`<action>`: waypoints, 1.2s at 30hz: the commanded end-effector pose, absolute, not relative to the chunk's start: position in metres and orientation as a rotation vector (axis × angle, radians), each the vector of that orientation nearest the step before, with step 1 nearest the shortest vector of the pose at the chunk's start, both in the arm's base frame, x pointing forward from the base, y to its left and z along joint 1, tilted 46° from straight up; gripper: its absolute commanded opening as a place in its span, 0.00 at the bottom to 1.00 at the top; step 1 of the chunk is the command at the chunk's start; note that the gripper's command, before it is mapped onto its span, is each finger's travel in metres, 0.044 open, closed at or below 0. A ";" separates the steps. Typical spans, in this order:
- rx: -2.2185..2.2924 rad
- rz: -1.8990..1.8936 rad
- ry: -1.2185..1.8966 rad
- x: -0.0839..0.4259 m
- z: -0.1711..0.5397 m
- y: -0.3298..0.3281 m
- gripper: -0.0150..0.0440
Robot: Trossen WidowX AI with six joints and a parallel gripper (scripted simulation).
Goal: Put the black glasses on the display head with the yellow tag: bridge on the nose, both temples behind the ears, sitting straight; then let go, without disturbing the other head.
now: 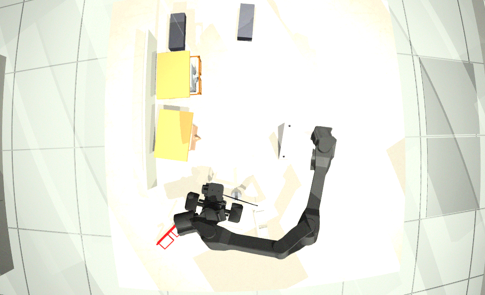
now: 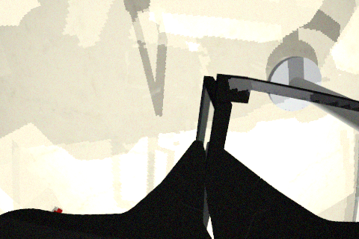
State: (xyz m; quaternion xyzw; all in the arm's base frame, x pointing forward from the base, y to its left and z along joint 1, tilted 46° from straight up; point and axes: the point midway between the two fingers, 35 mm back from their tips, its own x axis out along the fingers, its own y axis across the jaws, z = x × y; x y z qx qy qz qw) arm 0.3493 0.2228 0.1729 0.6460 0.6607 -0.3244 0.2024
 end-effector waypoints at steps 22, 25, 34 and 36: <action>1.809 -0.903 1.837 0.352 0.177 0.225 0.25; 1.809 -0.903 1.837 0.352 0.177 0.225 0.25; 1.809 -0.903 1.837 0.352 0.173 0.221 0.25; 1.809 -0.903 1.837 0.351 0.172 0.221 0.25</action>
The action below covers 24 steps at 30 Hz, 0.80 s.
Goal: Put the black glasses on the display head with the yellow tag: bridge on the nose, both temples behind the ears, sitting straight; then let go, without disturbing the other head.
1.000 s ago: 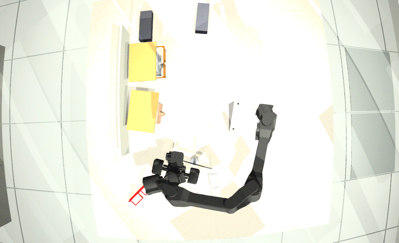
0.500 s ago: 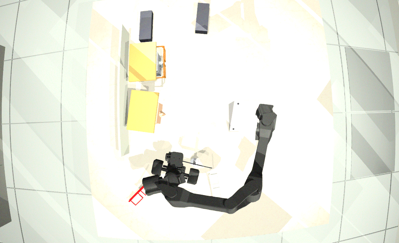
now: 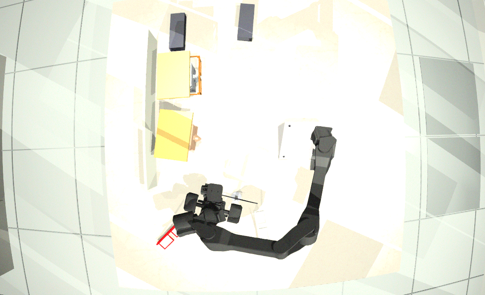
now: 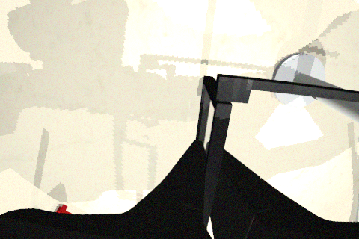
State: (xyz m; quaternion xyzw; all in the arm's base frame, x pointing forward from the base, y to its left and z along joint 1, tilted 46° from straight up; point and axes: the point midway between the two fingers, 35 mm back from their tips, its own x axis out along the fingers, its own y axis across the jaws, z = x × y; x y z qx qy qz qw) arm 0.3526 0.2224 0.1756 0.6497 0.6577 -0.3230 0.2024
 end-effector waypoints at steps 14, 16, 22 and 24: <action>1.806 -0.906 1.834 0.355 0.200 0.184 0.25; 1.807 -0.906 1.834 0.355 0.207 0.176 0.25; 1.806 -0.909 1.830 0.357 0.203 0.168 0.25; 1.804 -0.912 1.824 0.359 0.194 0.159 0.25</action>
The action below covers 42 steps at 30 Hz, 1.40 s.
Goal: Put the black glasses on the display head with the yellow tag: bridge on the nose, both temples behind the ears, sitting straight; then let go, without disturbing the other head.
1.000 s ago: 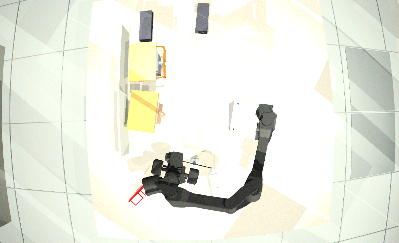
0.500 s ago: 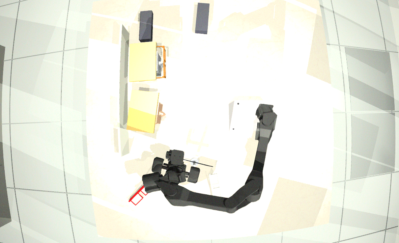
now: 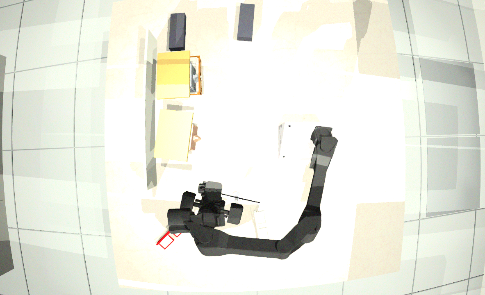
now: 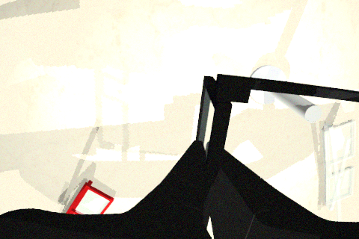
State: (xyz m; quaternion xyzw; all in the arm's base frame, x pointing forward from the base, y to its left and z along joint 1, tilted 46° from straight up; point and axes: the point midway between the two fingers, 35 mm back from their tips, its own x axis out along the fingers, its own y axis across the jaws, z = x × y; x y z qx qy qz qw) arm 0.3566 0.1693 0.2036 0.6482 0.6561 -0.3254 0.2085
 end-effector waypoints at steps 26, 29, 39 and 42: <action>1.793 -0.931 1.813 0.322 0.054 0.018 0.25; 1.797 -0.925 1.821 0.311 0.041 0.006 0.25; 1.800 -0.918 1.829 0.300 0.030 -0.002 0.25; 1.800 -0.919 1.828 0.300 0.027 0.000 0.25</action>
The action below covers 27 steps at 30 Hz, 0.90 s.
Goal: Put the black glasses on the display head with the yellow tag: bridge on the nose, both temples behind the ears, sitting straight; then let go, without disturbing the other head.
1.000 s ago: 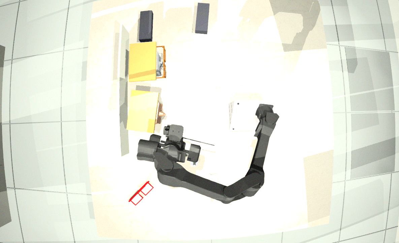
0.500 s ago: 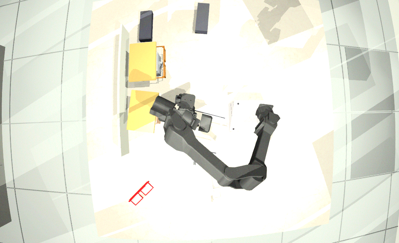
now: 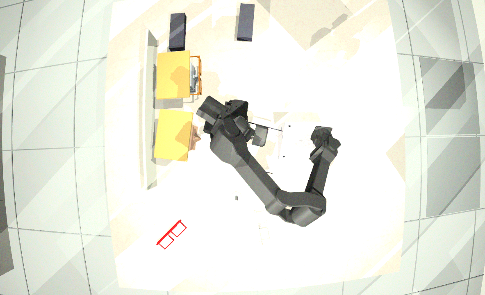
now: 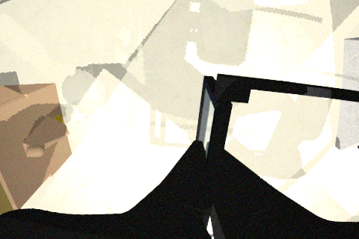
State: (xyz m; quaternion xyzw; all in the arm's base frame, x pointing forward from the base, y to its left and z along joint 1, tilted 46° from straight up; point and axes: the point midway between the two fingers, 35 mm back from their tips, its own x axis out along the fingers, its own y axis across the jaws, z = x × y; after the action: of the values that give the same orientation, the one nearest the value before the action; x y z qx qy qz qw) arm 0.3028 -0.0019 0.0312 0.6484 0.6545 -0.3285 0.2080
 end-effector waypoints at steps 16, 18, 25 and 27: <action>1.800 -0.920 1.826 0.301 0.015 0.012 0.25; 1.800 -0.920 1.825 0.301 0.013 0.013 0.25; 1.800 -0.921 1.825 0.301 0.008 0.018 0.25; 1.800 -0.921 1.824 0.301 0.007 0.020 0.25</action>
State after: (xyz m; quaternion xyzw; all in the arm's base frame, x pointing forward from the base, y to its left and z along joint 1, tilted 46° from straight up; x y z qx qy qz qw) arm 0.3033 0.0162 0.0095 0.6455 0.6550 -0.3291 0.2144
